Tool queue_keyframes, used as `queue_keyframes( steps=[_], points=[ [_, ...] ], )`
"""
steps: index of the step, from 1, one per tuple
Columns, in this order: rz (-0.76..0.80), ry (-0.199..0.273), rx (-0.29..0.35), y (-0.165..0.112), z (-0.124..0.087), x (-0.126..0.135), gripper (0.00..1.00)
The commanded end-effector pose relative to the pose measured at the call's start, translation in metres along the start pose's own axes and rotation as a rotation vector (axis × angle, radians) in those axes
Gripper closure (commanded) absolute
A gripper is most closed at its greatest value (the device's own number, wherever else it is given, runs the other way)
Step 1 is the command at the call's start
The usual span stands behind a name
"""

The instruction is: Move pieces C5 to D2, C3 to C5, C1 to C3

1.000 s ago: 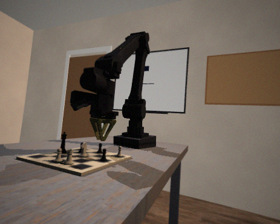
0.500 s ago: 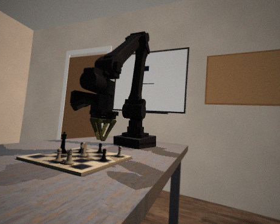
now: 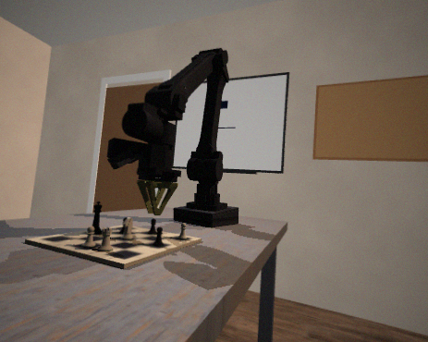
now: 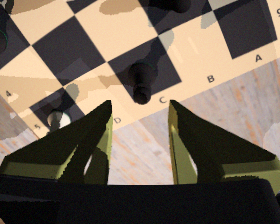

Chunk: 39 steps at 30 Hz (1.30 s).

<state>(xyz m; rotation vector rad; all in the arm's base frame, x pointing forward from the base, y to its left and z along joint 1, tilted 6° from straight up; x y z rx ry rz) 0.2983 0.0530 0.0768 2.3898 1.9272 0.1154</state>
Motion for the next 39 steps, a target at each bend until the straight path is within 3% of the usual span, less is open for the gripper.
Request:
queue_keyframes(
  steps=[1,8,39],
  points=[
    [-0.011,0.001,-0.013,0.003,-0.0004,-0.0006,0.68],
    [-0.013,0.013,-0.037,0.0035,-0.0086,0.0043,0.68],
    [-0.001,0.012,-0.038,0.0063,-0.0089,0.0042,0.68]
  ],
)
Point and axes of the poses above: the point where the finger pads meet when closed, its own z axis out along the fingers, its own x axis across the jaws, y = z × x, the point moved 4 cm from there along -z, back along the fingers, and after that the axes turned 11 degrees about -z, right-handed, at the moved point
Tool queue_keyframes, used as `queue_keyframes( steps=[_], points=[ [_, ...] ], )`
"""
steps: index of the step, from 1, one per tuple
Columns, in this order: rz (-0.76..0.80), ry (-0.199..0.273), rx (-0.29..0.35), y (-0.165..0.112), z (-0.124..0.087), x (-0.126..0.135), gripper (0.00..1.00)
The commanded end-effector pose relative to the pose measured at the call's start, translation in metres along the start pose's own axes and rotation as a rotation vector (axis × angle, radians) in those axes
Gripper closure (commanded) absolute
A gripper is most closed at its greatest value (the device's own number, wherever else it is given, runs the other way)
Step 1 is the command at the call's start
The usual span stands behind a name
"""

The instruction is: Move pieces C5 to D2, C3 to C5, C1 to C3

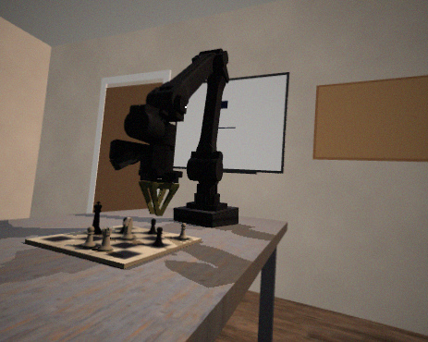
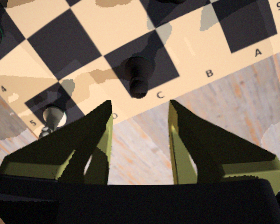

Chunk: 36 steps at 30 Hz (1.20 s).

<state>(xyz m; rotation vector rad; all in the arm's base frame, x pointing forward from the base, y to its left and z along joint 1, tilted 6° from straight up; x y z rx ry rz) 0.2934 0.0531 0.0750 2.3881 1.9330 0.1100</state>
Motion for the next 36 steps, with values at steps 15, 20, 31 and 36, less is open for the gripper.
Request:
queue_keyframes(
  steps=[15,20,31,36],
  points=[
    [0.003,0.015,-0.044,0.0134,-0.0109,0.007,0.68],
    [0.005,0.016,-0.046,0.0161,-0.0117,0.0086,0.68],
    [0.007,0.017,-0.048,0.0186,-0.0124,0.0097,0.68],
    [0.007,0.017,-0.048,0.0186,-0.0124,0.0097,0.68]
  ],
)
Point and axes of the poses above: the point where the finger pads meet when closed, its own z axis out along the fingers, its own x axis across the jaws, y = z × x, the point moved 4 cm from there along -z, back along the fingers, and after that the axes turned 11 degrees about -z, right-handed, at the moved point
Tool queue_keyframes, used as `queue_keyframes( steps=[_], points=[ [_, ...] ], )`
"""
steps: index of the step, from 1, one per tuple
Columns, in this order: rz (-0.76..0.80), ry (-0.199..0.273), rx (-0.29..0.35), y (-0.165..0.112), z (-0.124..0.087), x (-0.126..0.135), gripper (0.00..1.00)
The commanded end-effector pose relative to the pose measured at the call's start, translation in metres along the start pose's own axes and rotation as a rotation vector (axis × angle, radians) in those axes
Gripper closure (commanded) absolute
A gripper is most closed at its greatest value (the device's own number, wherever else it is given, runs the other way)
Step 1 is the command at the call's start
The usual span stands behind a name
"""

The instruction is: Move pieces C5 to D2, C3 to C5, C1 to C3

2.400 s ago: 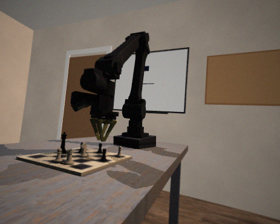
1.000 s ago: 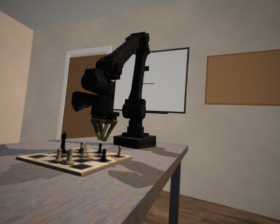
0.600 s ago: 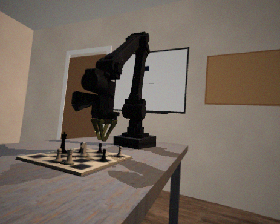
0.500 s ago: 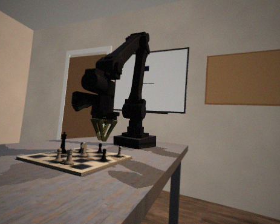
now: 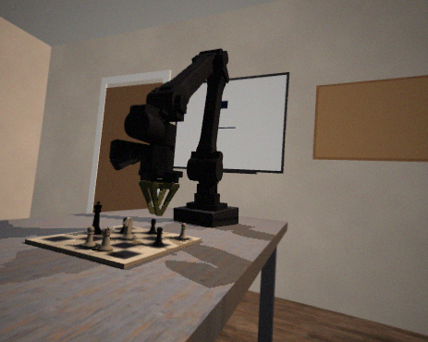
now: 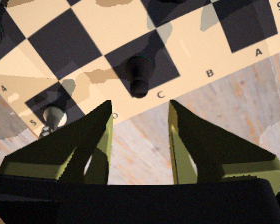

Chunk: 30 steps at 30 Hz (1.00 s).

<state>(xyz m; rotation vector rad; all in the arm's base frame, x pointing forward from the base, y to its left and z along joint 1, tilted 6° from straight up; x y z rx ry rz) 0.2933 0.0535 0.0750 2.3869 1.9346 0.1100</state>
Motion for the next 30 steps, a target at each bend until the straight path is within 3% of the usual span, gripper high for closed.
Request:
queue_keyframes(
  steps=[1,30],
  points=[
    [0.008,0.016,-0.048,0.0187,-0.0124,0.0094,0.68],
    [0.008,0.017,-0.05,0.0211,-0.013,0.0107,0.68]
  ],
)
Point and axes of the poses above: the point where the finger pads meet when closed, its own z axis out along the fingers, its own x axis across the jaws, y = z × x, the point moved 4 cm from there along -z, back along the fingers, and after that the axes turned 11 degrees about -z, right-handed, at the moved point
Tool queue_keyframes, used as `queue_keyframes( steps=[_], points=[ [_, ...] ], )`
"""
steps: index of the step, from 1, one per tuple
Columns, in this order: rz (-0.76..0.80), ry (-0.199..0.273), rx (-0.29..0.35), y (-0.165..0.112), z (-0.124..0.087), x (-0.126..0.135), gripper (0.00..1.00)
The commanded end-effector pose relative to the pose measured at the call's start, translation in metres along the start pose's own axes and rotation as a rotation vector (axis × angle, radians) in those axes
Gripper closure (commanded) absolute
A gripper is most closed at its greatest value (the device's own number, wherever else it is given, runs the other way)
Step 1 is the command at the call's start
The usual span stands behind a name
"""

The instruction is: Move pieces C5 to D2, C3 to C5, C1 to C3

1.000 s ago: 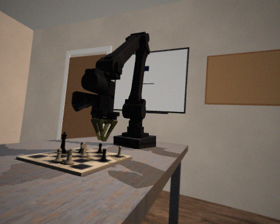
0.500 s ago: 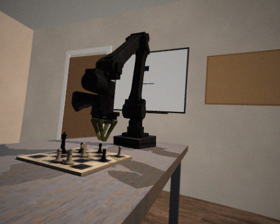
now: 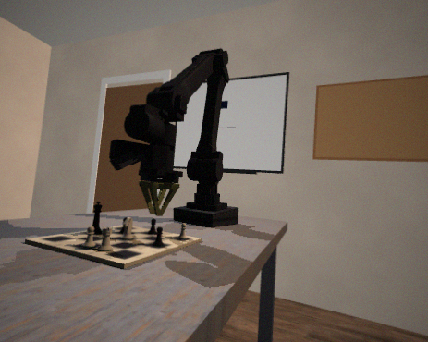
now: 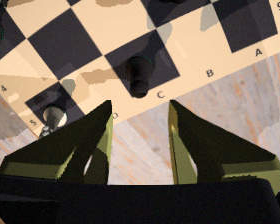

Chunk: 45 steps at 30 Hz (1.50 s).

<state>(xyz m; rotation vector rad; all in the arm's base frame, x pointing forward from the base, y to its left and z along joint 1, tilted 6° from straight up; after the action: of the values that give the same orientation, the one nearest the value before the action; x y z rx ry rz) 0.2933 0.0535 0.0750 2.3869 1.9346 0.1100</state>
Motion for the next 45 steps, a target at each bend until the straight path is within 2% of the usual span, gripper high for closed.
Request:
queue_keyframes(
  steps=[1,4,5,45],
  points=[
    [0.008,0.018,-0.051,0.022,-0.0133,0.0112,0.68],
    [0.007,0.017,-0.049,0.0219,-0.0128,0.0112,0.68],
    [0.008,0.009,-0.031,0.0143,-0.007,0.0078,0.68],
    [0.008,0.011,-0.036,0.0163,-0.0084,0.0088,0.68]
  ],
)
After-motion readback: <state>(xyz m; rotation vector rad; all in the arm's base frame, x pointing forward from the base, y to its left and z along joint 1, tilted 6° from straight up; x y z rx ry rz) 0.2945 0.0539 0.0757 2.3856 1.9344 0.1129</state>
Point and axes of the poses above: the point where the finger pads meet when closed, its own z axis out along the fingers, its own x axis across the jaws, y = z × x, the point moved 4 cm from there along -z, back along the fingers, and after that the axes turned 11 degrees about -z, right-handed, at the moved point
